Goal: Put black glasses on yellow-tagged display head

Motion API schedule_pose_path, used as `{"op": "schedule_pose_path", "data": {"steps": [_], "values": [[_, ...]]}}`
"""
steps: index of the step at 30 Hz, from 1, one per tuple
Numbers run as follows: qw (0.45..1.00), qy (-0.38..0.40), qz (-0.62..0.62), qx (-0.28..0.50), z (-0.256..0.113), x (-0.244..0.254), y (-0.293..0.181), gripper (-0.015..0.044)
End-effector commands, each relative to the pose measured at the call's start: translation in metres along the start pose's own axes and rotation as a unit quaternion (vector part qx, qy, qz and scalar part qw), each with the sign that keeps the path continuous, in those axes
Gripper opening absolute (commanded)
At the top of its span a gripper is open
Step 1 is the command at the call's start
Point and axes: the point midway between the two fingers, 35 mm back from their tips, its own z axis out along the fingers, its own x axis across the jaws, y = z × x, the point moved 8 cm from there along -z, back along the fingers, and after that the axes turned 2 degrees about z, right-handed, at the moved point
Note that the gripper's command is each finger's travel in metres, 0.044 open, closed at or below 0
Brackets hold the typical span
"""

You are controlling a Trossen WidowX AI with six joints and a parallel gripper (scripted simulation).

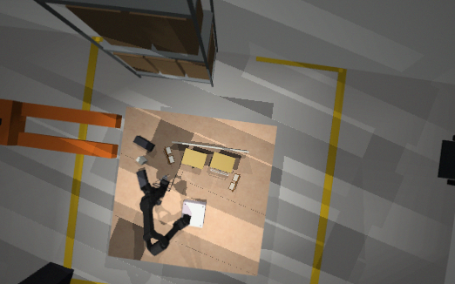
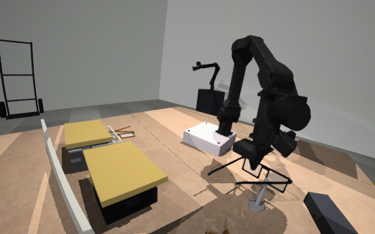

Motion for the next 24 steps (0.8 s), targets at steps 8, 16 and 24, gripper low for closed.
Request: {"op": "schedule_pose_path", "data": {"steps": [8,16,24], "values": [[1.0,0.001,0.001,-0.001,-0.001,0.005,-0.007,0.0],[1.0,0.001,0.001,0.0,-0.001,0.008,-0.011,0.0],[1.0,0.001,0.001,0.0,0.0,0.01,-0.015,0.0]]}}
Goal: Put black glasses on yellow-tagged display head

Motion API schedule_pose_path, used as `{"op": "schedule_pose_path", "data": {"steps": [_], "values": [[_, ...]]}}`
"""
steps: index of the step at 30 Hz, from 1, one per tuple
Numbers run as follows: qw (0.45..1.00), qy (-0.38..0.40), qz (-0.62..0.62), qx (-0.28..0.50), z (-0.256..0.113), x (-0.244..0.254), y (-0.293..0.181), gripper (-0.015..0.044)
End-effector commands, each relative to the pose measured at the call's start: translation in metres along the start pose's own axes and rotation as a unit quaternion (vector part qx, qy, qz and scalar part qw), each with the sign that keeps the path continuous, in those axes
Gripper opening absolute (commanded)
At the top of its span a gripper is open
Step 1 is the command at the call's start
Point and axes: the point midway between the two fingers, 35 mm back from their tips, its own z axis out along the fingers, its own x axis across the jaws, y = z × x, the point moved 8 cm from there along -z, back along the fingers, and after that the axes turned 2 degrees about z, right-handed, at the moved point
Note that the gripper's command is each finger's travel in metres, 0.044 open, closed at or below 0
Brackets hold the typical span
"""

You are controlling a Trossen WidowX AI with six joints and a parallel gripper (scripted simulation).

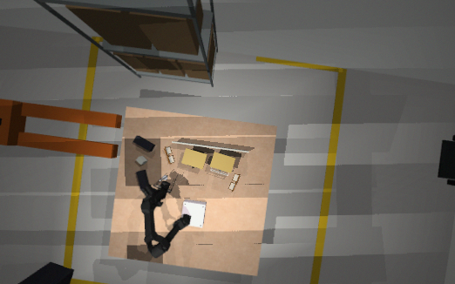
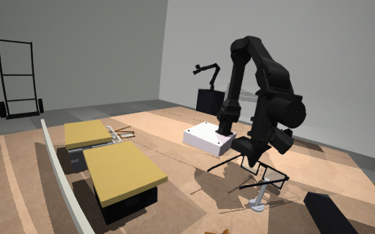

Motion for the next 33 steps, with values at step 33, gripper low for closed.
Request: {"op": "schedule_pose_path", "data": {"steps": [33], "values": [[1.0,0.001,0.001,0.001,0.0,0.009,-0.023,0.0]]}}
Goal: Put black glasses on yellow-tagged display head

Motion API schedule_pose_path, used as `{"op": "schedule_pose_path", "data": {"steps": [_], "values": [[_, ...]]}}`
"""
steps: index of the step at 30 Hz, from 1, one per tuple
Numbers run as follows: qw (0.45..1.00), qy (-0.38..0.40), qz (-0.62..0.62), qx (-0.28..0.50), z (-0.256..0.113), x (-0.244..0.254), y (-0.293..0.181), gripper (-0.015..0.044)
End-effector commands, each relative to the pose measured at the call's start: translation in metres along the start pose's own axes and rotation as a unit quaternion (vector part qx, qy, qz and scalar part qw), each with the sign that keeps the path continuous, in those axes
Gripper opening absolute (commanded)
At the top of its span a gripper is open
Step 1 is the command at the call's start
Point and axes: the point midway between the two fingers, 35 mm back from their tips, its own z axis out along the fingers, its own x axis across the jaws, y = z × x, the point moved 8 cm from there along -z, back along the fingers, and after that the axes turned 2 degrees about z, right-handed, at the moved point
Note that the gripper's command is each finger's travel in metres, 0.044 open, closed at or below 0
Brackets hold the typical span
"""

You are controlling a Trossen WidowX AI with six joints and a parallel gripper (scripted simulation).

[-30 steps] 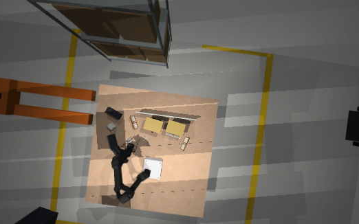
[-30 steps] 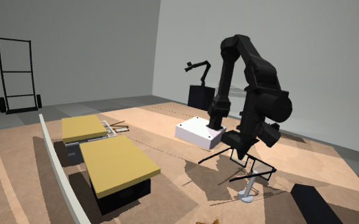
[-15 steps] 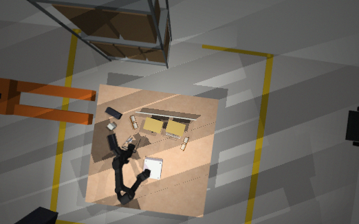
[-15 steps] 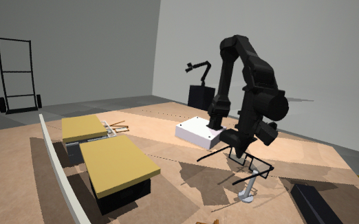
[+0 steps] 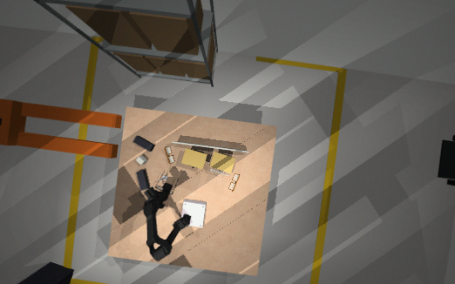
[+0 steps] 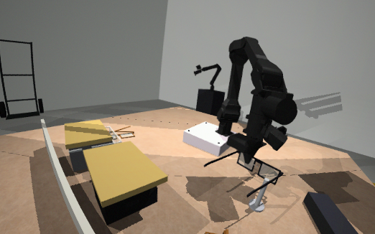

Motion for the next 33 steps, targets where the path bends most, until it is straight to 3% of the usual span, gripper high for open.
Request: {"op": "schedule_pose_path", "data": {"steps": [1,33], "values": [[1.0,0.002,-0.001,0.0,0.0,0.0021,-0.0048,0.0],[1.0,0.002,-0.001,0.0,0.0001,0.003,-0.0064,0.0]]}}
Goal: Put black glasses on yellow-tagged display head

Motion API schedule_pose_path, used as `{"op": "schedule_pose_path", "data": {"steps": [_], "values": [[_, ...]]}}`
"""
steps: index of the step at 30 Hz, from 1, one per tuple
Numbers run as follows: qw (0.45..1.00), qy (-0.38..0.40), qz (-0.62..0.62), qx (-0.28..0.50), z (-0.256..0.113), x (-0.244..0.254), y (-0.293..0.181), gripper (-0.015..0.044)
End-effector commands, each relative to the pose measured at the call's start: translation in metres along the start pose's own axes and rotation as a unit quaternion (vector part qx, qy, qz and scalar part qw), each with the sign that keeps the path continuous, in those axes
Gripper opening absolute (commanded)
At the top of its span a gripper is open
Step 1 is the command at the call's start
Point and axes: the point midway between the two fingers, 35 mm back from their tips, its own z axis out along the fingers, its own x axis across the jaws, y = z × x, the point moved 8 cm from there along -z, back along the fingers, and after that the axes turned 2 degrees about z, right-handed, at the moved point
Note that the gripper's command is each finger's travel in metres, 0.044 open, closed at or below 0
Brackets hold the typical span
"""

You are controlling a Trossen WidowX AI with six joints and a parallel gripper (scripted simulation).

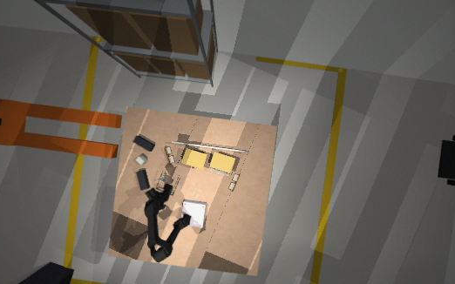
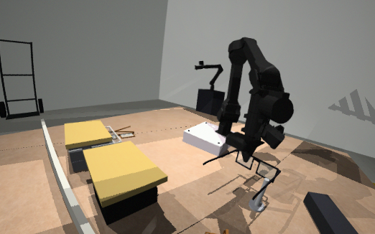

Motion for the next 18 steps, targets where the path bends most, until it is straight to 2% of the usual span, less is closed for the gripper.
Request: {"op": "schedule_pose_path", "data": {"steps": [1,11,18], "values": [[1.0,0.001,0.001,0.0,0.0,0.0,0.003,0.0],[1.0,0.001,0.001,-0.001,-0.003,0.0,0.009,0.0],[1.0,0.001,0.001,-0.001,-0.035,-0.001,0.012,0.0]]}}
